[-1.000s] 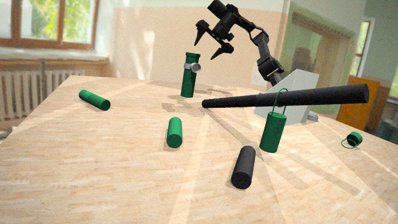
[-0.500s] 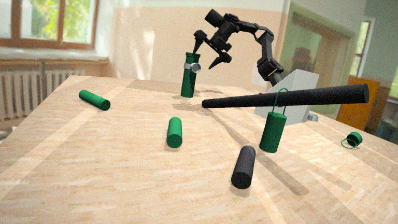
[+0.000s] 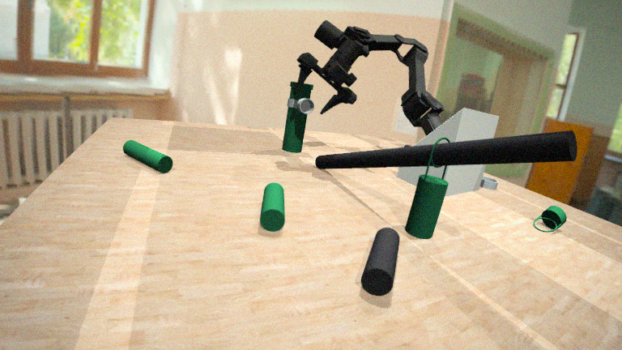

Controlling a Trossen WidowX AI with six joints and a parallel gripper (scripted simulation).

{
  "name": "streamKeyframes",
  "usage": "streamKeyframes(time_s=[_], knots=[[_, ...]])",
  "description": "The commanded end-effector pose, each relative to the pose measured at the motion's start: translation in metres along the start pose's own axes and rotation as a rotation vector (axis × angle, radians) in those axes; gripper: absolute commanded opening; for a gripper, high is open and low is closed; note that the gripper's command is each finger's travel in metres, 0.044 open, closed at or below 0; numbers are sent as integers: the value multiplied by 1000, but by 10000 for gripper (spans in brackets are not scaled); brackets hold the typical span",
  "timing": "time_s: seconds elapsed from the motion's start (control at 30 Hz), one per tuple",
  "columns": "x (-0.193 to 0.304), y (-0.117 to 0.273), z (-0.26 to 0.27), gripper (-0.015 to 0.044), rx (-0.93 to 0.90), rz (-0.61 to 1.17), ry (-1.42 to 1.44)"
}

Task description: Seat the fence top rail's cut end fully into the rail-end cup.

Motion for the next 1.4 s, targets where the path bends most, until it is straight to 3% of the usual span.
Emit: streamKeyframes(time_s=[0.0,0.8,1.2,1.37], knots=[[-3,-9,1,440,-8,-7,12],[0,-44,3,440,1,1,15],[0,-44,3,125,1,1,15],[1,-44,4,72,0,-1,18]])
Point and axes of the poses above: the point midway between the two fingers, 35 mm back from their tips, its own y axis back along the fingers, its own z axis across the jaws, x = y × z, the point moved 1 cm from there along y, back along the fingers, and after that the axes turned 3 degrees about -y, right-handed, at the moved point
